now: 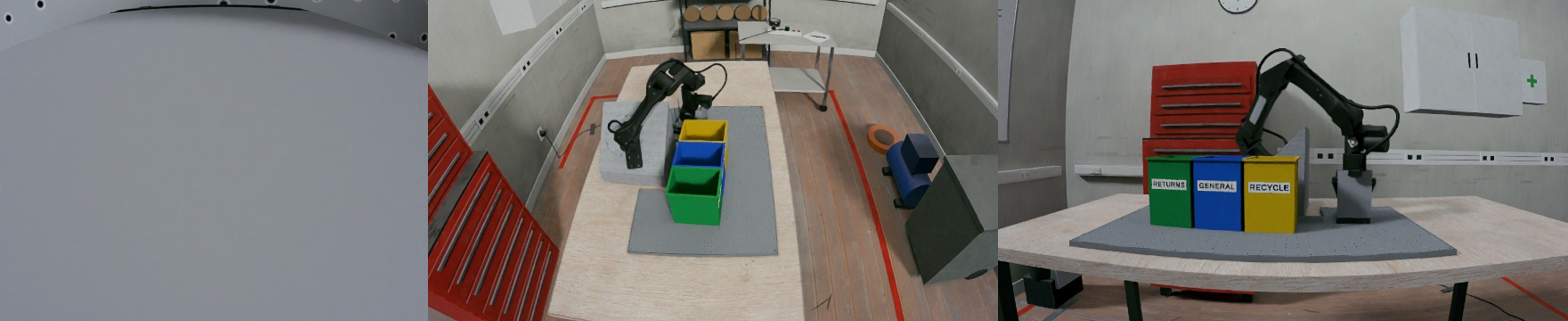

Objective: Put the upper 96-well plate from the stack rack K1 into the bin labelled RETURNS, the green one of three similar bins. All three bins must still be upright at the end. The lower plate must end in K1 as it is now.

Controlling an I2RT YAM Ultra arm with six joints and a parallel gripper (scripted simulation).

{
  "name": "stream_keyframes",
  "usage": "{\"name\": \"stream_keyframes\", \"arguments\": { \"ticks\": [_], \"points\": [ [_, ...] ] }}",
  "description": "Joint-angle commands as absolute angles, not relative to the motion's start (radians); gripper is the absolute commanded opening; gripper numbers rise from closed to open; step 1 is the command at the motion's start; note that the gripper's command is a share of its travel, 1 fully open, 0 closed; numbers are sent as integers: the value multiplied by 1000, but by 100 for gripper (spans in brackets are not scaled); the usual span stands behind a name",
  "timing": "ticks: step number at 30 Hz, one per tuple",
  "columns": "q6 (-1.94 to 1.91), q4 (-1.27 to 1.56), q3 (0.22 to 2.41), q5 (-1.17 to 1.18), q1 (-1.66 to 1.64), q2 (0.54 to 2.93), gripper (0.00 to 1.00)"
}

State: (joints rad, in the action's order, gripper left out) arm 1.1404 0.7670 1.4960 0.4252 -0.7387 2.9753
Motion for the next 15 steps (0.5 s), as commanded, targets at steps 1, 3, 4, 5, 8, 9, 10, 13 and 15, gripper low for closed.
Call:
{"name": "stream_keyframes", "arguments": {
  "ticks": [1, 3, 4, 5, 8, 9, 10, 13, 15],
  "points": [
    [1156, 814, 1535, 419, -771, 2925, 0],
    [1159, 824, 1538, 413, -775, 2919, 0],
    [1161, 829, 1540, 412, -777, 2917, 0],
    [1162, 834, 1542, 411, -779, 2914, 0],
    [1167, 850, 1548, 407, -785, 2906, 0],
    [1169, 856, 1551, 406, -787, 2903, 0],
    [1171, 862, 1553, 404, -789, 2901, 0],
    [1174, 874, 1558, 402, -793, 2895, 0],
    [1177, 881, 1562, 403, -796, 2893, 0]
  ]
}}
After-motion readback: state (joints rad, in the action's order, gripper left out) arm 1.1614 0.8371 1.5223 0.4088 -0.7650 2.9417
